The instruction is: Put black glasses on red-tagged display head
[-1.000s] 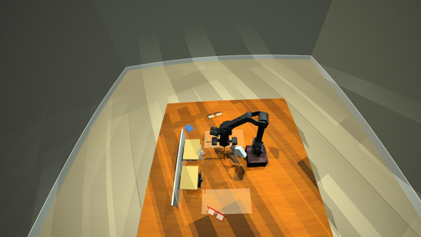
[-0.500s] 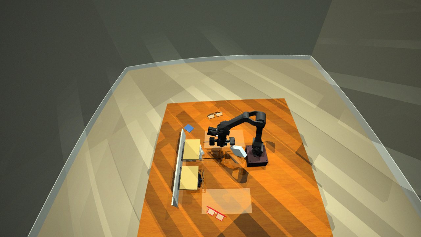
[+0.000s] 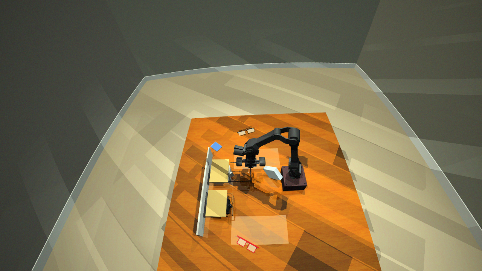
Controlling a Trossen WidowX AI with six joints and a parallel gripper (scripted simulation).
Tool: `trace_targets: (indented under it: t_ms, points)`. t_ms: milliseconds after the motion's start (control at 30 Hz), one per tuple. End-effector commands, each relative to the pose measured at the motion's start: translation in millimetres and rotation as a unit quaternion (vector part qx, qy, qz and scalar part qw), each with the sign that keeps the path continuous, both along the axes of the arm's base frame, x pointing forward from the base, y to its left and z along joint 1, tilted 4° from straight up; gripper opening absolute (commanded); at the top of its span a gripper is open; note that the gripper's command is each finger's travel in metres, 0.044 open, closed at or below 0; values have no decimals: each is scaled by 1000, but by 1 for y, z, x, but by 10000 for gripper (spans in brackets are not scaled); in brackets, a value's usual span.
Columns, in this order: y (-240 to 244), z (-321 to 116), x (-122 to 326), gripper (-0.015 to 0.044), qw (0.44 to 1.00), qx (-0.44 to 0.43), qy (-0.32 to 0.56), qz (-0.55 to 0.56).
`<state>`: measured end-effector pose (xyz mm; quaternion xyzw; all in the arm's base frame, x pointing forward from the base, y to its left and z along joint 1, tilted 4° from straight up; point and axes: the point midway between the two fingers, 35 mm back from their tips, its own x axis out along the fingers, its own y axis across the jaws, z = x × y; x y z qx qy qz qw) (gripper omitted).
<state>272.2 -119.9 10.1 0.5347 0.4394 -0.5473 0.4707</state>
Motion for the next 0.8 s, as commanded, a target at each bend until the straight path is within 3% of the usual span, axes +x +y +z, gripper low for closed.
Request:
trace_targets:
  t_ms: [0, 767]
  points:
    - [-1, 0, 8, 0, 1000, 1, -1, -3]
    - [-7, 0, 41, 0, 1000, 1, -3, -3]
